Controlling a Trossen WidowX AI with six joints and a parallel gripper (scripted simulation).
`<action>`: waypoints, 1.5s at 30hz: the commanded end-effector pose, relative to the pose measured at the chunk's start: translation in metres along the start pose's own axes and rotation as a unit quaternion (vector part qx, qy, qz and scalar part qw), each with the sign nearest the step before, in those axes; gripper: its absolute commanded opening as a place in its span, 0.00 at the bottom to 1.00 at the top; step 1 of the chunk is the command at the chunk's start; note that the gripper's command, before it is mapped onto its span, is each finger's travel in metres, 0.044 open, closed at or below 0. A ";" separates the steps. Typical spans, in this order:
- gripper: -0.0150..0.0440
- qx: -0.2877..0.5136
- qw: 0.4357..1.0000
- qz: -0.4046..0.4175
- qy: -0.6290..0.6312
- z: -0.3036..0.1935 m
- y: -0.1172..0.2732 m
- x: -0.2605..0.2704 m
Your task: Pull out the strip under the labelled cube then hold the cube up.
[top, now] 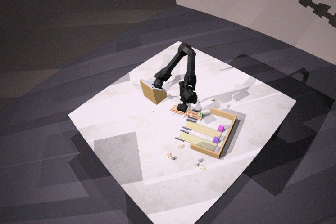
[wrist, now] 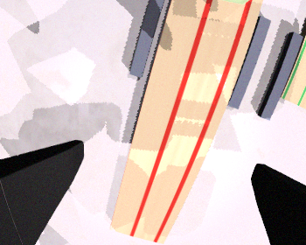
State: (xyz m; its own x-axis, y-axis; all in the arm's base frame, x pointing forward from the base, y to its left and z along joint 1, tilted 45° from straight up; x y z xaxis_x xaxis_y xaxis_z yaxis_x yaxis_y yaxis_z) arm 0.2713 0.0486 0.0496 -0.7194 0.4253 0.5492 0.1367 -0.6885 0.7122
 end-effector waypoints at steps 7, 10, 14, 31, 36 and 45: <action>1.00 -0.004 1.000 -0.001 0.000 0.034 0.006 -0.012; 1.00 -0.004 1.000 -0.001 0.000 0.044 0.007 -0.016; 1.00 -0.004 1.000 -0.001 0.000 0.058 0.010 -0.021; 0.82 -0.005 1.000 -0.001 0.001 0.099 0.014 -0.036; 0.68 -0.005 1.000 -0.001 0.001 0.099 0.006 -0.036; 0.68 -0.005 1.000 -0.001 0.001 0.100 -0.009 -0.036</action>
State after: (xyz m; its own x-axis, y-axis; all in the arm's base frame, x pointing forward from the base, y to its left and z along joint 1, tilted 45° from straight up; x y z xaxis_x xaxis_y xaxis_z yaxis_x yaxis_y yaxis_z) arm 0.3663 0.0958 0.0717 -0.7290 0.4241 0.5373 0.1244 -0.6898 0.7133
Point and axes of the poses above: the point midway between the two fingers, 35 mm back from their tips, its own y axis back along the fingers, its own x axis across the jaws, z = x × y, the point moved 6 cm from there along y, back along the fingers, and after that the axes turned 9 degrees about y, right-handed, at the moved point
